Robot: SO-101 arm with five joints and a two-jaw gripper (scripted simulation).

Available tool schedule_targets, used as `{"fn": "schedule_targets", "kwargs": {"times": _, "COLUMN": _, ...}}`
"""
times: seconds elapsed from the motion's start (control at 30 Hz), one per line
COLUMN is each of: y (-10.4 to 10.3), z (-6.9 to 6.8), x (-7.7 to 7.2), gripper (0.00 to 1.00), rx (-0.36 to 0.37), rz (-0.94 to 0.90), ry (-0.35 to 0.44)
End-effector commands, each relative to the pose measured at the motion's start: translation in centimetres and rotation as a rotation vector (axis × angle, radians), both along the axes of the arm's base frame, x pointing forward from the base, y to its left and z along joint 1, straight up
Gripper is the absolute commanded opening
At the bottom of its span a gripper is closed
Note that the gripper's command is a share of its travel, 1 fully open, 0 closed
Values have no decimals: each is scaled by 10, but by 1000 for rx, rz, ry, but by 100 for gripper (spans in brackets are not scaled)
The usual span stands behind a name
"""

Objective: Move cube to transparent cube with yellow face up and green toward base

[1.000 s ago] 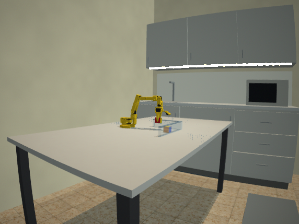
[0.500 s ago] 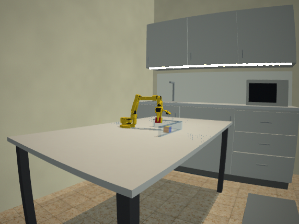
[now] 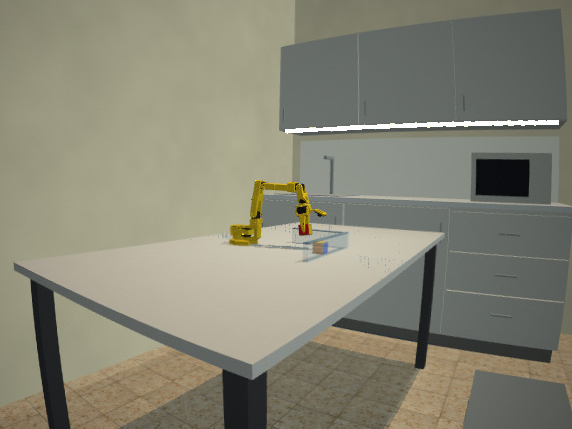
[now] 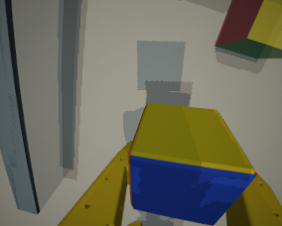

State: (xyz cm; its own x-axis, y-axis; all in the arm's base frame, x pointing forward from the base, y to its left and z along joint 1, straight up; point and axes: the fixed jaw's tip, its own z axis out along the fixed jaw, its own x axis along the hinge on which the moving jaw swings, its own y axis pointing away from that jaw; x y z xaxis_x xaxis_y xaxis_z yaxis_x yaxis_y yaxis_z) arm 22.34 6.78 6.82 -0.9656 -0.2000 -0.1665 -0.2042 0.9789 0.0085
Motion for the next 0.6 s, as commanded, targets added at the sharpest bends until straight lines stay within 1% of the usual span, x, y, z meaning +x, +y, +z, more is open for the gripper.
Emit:
{"fn": "schedule_targets", "kwargs": {"times": 0.0, "y": 1, "z": 9, "x": 2, "gripper": 22, "rx": 29, "rz": 5, "ry": -105}}
{"fn": "schedule_targets", "kwargs": {"times": 0.33, "y": 2, "z": 9, "x": 2, "gripper": 22, "rx": 44, "rz": 7, "ry": -160}}
{"fn": "schedule_targets", "kwargs": {"times": 0.57, "y": 2, "z": 9, "x": 2, "gripper": 22, "rx": 47, "rz": 7, "ry": -172}}
